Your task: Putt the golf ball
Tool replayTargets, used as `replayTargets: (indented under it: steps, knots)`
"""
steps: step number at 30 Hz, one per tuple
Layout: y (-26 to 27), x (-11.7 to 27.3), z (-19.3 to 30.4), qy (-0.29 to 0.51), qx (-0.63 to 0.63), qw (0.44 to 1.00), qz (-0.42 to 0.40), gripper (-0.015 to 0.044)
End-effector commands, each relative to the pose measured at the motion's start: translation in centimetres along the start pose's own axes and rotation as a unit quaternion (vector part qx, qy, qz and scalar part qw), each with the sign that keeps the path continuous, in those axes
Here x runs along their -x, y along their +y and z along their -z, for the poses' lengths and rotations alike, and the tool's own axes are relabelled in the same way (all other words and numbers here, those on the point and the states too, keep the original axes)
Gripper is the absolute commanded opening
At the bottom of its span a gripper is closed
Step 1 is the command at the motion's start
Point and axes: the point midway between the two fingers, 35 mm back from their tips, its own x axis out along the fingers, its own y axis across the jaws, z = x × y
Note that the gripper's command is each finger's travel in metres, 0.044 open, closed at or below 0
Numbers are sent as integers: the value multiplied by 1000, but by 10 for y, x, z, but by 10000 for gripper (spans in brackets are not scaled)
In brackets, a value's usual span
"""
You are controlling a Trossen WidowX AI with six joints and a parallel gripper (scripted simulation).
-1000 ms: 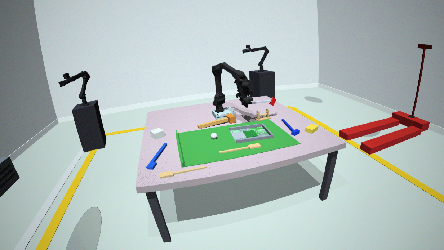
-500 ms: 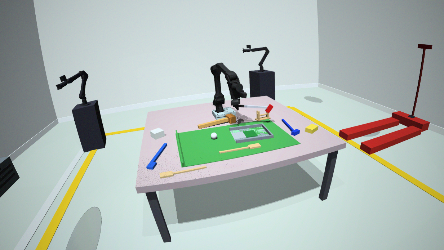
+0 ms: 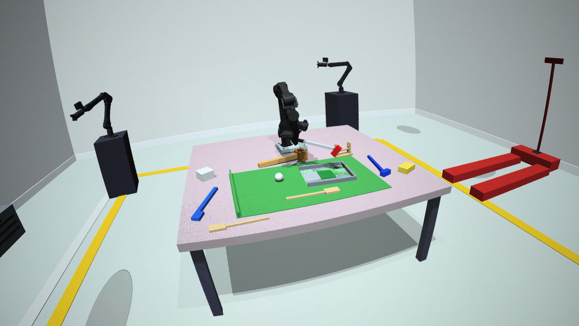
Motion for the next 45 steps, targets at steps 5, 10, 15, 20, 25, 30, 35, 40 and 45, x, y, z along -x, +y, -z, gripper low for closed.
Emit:
replayTargets:
  steps: [5,10,15,20,25,30,35,40,45]
  knots:
    - [-27,14,35,6,-109,994,21,0]
    - [-39,19,59,14,-174,984,29,0]
    - [-49,24,85,21,-238,970,36,0]
    - [-56,30,111,29,-302,952,43,0]
    - [-60,35,137,36,-364,930,49,0]
    - [-62,40,164,44,-424,903,55,0]
    - [-61,43,178,48,-453,888,58,0]
    - [-62,41,178,48,-453,888,58,0]
    - [-63,26,180,48,-453,888,58,0]
